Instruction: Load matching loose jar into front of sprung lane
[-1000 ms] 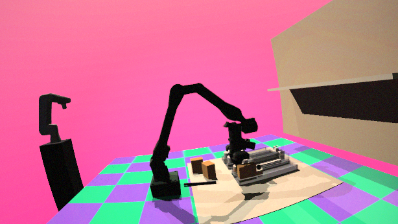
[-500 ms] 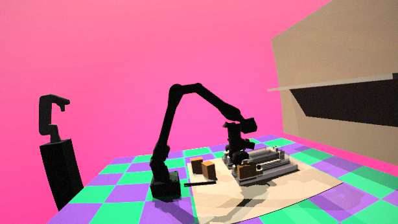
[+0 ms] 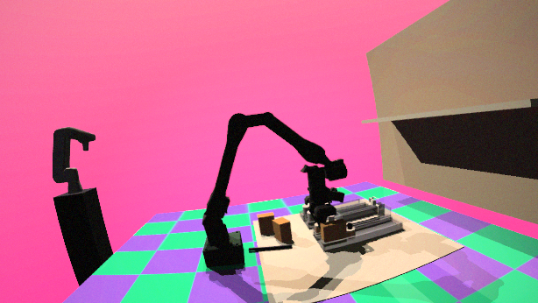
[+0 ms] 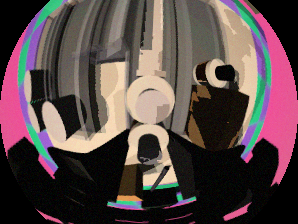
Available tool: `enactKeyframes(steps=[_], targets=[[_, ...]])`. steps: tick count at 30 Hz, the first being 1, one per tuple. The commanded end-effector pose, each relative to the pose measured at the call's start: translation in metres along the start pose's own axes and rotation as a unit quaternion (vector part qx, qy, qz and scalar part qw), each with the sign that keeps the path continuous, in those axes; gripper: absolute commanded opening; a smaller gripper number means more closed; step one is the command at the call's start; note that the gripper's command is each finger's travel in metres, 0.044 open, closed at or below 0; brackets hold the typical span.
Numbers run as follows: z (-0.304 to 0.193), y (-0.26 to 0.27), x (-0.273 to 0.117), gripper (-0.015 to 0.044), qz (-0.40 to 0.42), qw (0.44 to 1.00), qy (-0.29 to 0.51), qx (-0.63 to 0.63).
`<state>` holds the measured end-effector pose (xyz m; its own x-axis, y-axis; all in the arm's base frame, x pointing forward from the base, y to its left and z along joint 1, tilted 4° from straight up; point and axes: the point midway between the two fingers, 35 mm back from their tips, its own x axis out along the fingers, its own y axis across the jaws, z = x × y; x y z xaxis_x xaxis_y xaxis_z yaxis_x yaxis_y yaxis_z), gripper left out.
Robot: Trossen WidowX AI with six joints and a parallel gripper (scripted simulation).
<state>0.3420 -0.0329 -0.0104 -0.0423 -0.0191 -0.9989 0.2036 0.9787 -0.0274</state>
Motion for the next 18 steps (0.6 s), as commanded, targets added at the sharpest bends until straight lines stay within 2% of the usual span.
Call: enactKeyframes(steps=[1, 3, 11, 18], targets=[[0.000, 0.000, 0.000, 0.0263, 0.000, 1.000, 0.000, 0.000], [0.000, 0.000, 0.000, 0.0293, 0.000, 1.000, 0.000, 0.000], [0.000, 0.000, -0.019, 0.0293, 0.000, 1.000, 0.000, 0.000], [-0.001, 0.000, -0.020, 0.0293, 0.000, 1.000, 0.000, 0.000]])
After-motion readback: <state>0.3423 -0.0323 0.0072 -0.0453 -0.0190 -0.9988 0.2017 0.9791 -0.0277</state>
